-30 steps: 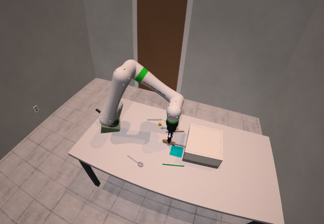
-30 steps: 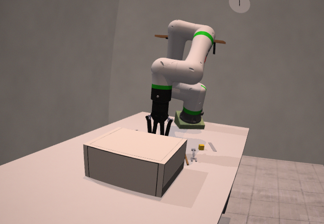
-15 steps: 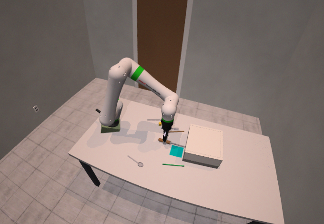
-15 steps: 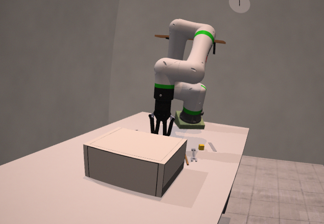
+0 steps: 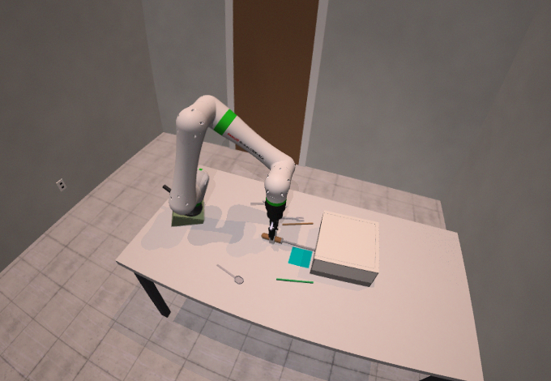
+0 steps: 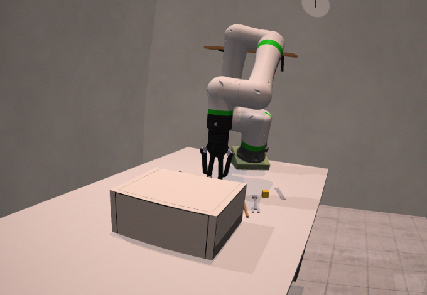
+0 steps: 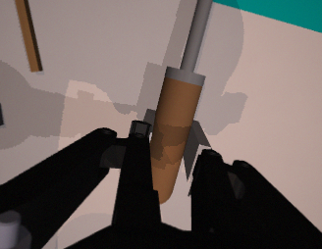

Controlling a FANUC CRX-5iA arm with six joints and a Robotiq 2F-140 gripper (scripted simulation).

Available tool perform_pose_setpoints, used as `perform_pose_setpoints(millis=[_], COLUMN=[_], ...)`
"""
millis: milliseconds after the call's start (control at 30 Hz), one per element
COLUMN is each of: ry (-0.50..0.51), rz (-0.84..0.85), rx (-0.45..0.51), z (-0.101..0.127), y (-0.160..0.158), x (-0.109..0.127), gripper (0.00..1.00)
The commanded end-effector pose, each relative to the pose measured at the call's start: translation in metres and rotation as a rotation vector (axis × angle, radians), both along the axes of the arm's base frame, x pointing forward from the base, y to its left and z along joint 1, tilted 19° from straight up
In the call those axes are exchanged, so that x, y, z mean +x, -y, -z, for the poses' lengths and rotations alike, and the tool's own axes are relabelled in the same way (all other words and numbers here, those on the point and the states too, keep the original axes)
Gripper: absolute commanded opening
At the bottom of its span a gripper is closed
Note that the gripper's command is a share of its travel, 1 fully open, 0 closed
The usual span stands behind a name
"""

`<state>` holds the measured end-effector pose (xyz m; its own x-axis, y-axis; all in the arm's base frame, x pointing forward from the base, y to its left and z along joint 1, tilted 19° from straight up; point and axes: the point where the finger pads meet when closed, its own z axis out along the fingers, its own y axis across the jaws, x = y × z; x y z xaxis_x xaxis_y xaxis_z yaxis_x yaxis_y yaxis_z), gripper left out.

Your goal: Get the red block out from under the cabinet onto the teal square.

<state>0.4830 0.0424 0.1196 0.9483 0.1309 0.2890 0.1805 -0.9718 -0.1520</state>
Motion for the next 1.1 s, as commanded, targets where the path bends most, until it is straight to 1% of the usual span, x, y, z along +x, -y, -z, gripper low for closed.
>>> perform_pose_setpoints(millis=[0, 333, 400, 867, 1067], ry=[0.000, 0.000, 0.000, 0.000, 0.000], rz=[0.000, 0.000, 0.000, 0.000, 0.000], rx=[0.000, 0.000, 0.000, 0.000, 0.000], z=[0.003, 0.011, 0.011, 0.019, 0.021], y=[0.001, 0.005, 0.005, 0.009, 0.010], x=[-0.009, -0.036, -0.036, -0.064, -0.069], gripper=[0.00, 0.00, 0.00, 0.00, 0.00])
